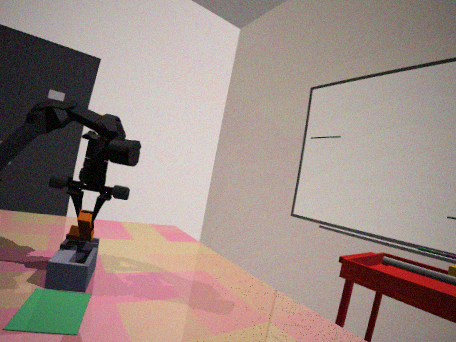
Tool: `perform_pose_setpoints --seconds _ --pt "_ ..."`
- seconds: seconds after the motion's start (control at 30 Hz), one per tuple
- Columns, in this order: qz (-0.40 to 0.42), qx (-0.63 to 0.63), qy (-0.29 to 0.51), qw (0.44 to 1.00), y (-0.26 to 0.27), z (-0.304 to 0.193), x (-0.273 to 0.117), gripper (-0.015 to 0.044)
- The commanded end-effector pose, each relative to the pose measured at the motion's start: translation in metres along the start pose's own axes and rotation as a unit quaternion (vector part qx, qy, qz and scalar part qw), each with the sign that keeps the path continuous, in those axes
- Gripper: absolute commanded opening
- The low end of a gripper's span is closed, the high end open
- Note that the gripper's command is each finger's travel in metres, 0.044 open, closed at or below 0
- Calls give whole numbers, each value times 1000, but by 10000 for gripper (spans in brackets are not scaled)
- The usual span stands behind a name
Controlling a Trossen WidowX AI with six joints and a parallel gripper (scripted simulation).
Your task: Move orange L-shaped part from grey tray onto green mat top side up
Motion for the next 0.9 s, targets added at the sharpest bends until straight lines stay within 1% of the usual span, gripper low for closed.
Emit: perform_pose_setpoints --seconds 0.0,0.13,0.87 --pt "0 -3 2 1000 -1 -1 -3 0" --pt "-1 -3 3 1000 2 -17 -2 0" --pt "-1 -2 6 1000 26 -149 -2 0"
Point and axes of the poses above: the point midway between the two fingers, 35 mm back from their tips, its own x axis out along the fingers, its own y axis across the jaws, z = x × y, the point moved 5 cm from there along -x, back along the fingers, and after that the axes turned 5 degrees about -x, right-handed, at the moved point
